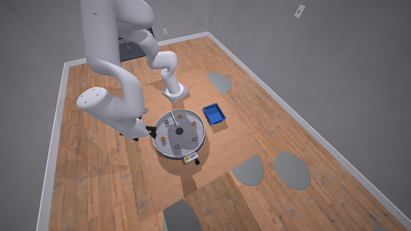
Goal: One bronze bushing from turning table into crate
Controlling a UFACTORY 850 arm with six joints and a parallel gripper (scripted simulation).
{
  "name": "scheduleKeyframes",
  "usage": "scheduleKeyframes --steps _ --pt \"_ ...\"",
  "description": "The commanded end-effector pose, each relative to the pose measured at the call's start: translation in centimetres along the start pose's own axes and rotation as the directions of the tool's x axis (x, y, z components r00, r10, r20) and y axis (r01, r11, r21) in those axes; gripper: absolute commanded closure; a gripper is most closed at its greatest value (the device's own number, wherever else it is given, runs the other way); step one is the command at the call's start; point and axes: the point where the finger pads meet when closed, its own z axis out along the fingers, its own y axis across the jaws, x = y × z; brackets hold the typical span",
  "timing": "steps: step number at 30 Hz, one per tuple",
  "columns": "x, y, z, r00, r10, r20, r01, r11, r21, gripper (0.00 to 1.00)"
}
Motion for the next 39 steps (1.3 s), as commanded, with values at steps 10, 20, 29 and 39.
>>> scheduleKeyframes --steps 10,20,29,39 --pt "-0.1 0.0 -0.1 1.0 0.0 0.002 0.0 1.0 0.0 0.0" --pt "0.3 0.3 0.2 1.0 -0.019 0.001 0.019 1.0 0.004 0.0" --pt "6.0 3.6 4.8 0.962 -0.271 -0.023 0.272 0.961 0.047 0.0" --pt "12.0 6.1 8.8 0.872 -0.487 -0.05 0.49 0.869 0.067 0.0"
